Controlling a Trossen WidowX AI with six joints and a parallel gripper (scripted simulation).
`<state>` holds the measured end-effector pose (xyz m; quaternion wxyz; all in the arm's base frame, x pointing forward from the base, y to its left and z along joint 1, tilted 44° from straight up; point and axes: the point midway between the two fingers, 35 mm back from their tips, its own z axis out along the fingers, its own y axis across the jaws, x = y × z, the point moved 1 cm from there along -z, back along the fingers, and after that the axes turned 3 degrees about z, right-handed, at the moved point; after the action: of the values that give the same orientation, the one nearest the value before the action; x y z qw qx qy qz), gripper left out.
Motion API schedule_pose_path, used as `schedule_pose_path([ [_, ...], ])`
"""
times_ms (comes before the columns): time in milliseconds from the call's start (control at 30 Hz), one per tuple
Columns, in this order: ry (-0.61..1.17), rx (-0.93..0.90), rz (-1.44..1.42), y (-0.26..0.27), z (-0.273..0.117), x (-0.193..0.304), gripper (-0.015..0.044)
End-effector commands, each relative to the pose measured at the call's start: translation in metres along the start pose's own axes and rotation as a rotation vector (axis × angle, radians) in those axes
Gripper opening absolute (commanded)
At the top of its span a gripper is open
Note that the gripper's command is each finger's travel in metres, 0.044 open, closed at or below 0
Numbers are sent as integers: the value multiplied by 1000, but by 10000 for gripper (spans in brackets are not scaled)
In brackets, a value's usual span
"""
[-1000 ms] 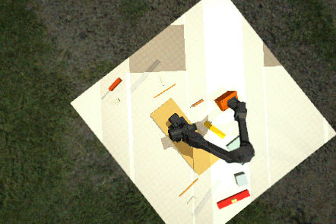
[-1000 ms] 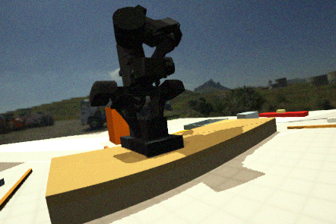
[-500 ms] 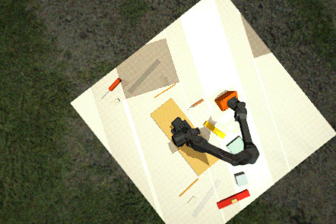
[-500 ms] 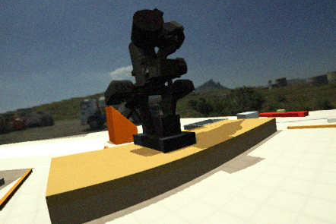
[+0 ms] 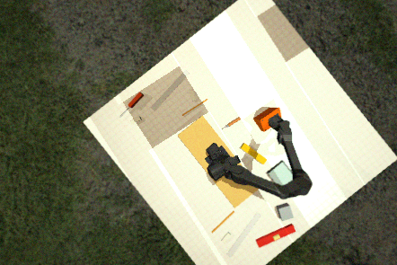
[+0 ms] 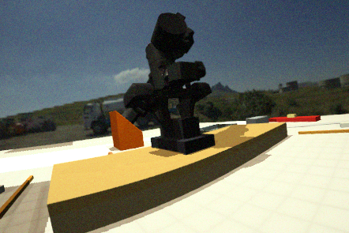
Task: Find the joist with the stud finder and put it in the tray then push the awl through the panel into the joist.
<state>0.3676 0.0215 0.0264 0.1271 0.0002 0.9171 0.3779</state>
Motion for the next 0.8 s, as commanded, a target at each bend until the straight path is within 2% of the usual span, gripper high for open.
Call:
schedule_pose_path([
  [0, 1, -10, -7, 14, 1, 1, 0],
  [767, 2, -12, -6, 59, 1, 3, 0],
])
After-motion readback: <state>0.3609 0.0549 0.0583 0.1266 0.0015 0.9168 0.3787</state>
